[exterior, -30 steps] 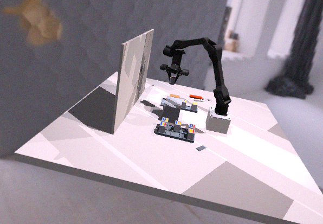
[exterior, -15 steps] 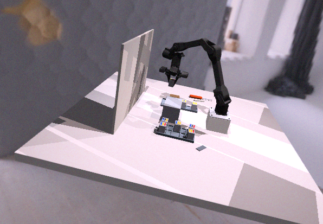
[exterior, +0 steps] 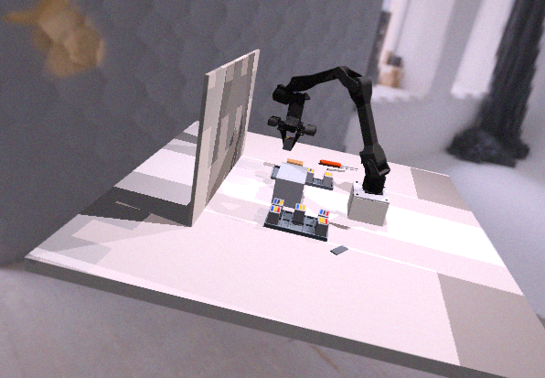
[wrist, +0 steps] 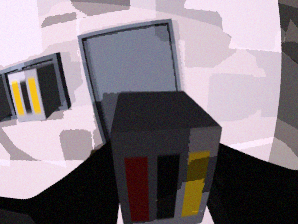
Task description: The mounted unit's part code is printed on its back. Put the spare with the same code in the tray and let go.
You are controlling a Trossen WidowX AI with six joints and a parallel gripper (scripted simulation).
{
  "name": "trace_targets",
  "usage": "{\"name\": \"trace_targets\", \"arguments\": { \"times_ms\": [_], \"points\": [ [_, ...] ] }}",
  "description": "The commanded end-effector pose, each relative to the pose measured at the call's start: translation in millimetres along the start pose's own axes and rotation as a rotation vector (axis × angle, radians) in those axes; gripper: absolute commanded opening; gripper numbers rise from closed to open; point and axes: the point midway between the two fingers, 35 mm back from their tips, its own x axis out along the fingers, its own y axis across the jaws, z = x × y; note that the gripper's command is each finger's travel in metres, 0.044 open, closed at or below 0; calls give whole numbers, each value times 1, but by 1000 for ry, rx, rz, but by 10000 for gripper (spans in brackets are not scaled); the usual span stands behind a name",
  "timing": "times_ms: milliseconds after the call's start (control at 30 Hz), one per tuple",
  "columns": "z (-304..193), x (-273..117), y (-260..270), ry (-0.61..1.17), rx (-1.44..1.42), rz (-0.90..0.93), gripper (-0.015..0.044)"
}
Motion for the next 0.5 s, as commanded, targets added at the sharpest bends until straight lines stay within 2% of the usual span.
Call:
{"name": "trace_targets", "arguments": {
  "times_ms": [0, 467],
  "points": [
    [1, 6, 0, -4, 1, 0, 0],
    [0, 22, -1, -4, 1, 0, 0]
  ]
}}
